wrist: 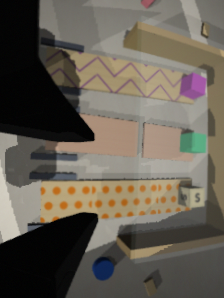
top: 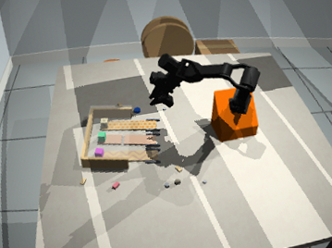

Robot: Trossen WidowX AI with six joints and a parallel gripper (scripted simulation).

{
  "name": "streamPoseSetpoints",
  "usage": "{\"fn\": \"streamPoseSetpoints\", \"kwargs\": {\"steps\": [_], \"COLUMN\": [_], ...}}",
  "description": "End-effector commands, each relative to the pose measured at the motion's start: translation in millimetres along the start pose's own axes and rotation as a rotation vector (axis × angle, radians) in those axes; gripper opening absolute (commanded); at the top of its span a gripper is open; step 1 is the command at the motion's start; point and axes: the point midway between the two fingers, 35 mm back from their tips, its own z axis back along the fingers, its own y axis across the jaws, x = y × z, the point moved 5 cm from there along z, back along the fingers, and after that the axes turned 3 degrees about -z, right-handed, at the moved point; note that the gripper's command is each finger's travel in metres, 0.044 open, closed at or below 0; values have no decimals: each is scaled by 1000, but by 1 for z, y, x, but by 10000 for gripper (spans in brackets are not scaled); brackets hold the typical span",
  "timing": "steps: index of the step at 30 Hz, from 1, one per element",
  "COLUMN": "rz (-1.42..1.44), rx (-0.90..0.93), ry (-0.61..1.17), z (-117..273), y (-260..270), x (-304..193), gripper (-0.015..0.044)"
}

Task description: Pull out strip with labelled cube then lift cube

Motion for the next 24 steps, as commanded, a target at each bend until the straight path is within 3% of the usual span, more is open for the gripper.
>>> {"fn": "streamPoseSetpoints", "kwargs": {"steps": [1,4,14,24], "rz": [-16,-28,-59,-61], "rx": [-42,-60,-66,-64], "ry": [169,290,708,734], "z": [-28,-45,-93,-94], "y": [-16,-25,-42,-43], "x": [8,10,-3,-5], "gripper": [85,6,0,0]}}
